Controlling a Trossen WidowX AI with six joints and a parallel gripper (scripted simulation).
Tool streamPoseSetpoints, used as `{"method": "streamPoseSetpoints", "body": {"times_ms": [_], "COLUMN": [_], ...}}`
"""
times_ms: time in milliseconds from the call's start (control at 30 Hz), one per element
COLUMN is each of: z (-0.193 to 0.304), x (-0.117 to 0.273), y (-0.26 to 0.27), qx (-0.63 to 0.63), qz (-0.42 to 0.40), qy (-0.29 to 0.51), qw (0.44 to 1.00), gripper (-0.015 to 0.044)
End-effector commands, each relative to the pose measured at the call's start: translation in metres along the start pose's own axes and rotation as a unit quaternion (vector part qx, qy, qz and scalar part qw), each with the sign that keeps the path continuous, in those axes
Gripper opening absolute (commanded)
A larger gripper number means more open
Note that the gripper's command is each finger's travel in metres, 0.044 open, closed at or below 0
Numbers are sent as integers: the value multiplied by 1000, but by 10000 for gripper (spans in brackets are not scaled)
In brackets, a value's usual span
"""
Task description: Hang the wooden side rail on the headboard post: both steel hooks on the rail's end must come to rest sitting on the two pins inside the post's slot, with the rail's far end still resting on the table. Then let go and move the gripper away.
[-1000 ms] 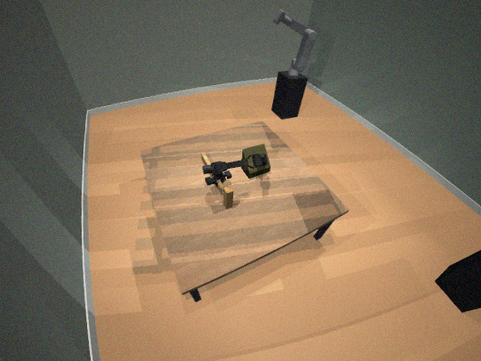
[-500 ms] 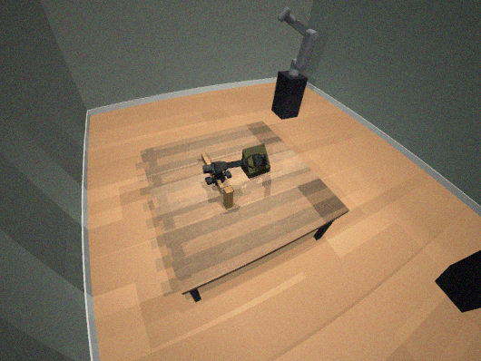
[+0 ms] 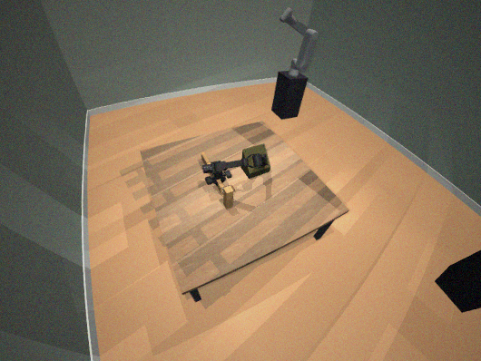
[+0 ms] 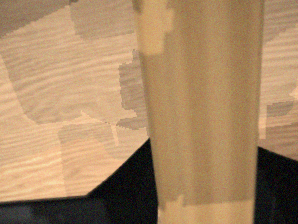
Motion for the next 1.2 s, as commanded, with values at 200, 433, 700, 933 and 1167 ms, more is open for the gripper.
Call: {"method": "streamPoseSetpoints", "body": {"times_ms": [200,433,700,933,1167], "z": [-3,-3,-3,-2,-1], "x": [10,11,12,11,11], "y": [2,2,2,2,3], "qx": [-1,-1,-1,-1,-1], "qz": [-8,-8,-8,-8,-9], "qy": [-7,-7,-7,-7,-7], "qw": [1000,1000,1000,1000,1000], "gripper": [0,0,0,0,0]}}
Point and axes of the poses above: the point midway between the two fingers, 35 mm back from their tips, its own x axis back along the fingers, its own y axis across the jaws, z = x × y, the point moved 2 cm from there along x, back along the fingers, and after that the axes turned 10 degrees about x, right-handed, at the moved point
